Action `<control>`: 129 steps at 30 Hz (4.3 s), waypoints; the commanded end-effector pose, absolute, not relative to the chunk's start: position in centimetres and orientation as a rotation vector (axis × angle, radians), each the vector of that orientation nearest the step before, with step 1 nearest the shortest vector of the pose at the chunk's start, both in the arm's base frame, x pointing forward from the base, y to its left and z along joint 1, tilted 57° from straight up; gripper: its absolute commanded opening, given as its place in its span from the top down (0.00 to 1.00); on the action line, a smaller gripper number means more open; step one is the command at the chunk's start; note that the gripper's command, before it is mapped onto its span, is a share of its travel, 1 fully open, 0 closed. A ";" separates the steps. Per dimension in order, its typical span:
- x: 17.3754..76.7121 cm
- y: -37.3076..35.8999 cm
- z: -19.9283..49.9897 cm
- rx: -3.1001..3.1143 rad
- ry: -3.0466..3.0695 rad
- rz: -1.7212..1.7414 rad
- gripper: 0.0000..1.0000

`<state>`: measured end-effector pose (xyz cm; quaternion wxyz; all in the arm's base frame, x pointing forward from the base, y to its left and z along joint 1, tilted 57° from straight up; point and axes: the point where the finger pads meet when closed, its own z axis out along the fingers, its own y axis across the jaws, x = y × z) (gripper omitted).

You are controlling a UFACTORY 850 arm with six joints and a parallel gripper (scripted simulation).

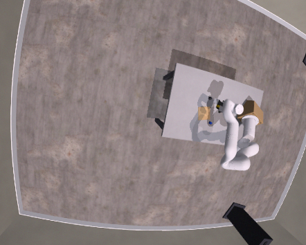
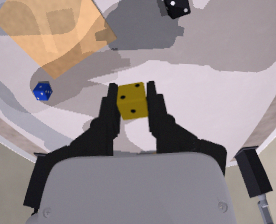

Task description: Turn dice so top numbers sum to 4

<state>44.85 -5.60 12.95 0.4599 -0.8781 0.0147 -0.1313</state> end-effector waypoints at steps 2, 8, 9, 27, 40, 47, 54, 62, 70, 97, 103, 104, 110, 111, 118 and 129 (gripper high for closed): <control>44.9 -2.1 18.8 -2.174 -0.151 -0.432 0.79; 44.5 -0.1 21.5 -2.170 -0.254 -0.486 0.79; 44.5 -0.1 21.5 -2.170 -0.254 -0.486 0.79; 44.7 0.5 21.1 -2.170 -0.254 -0.485 0.79; 45.8 4.2 18.6 -2.170 -0.254 -0.485 0.79; 46.5 6.3 17.2 -2.170 -0.254 -0.485 0.79; 46.8 7.4 16.4 -2.170 -0.254 -0.485 0.79; 46.9 7.6 16.3 -2.170 -0.254 -0.485 0.79; 46.9 7.6 16.3 -2.170 -0.254 -0.485 0.79; 46.9 7.6 16.3 -2.170 -0.254 -0.485 0.79; 46.9 7.7 16.3 -2.170 -0.254 -0.485 0.79; 46.9 7.7 16.3 -2.170 -0.254 -0.485 0.79; 47.0 7.8 16.2 -2.170 -0.254 -0.485 0.79; 47.0 7.9 16.1 -2.170 -0.254 -0.485 0.79; 47.0 7.9 16.1 -2.170 -0.254 -0.485 0.79; 47.0 7.9 16.1 -2.170 -0.254 -0.485 0.79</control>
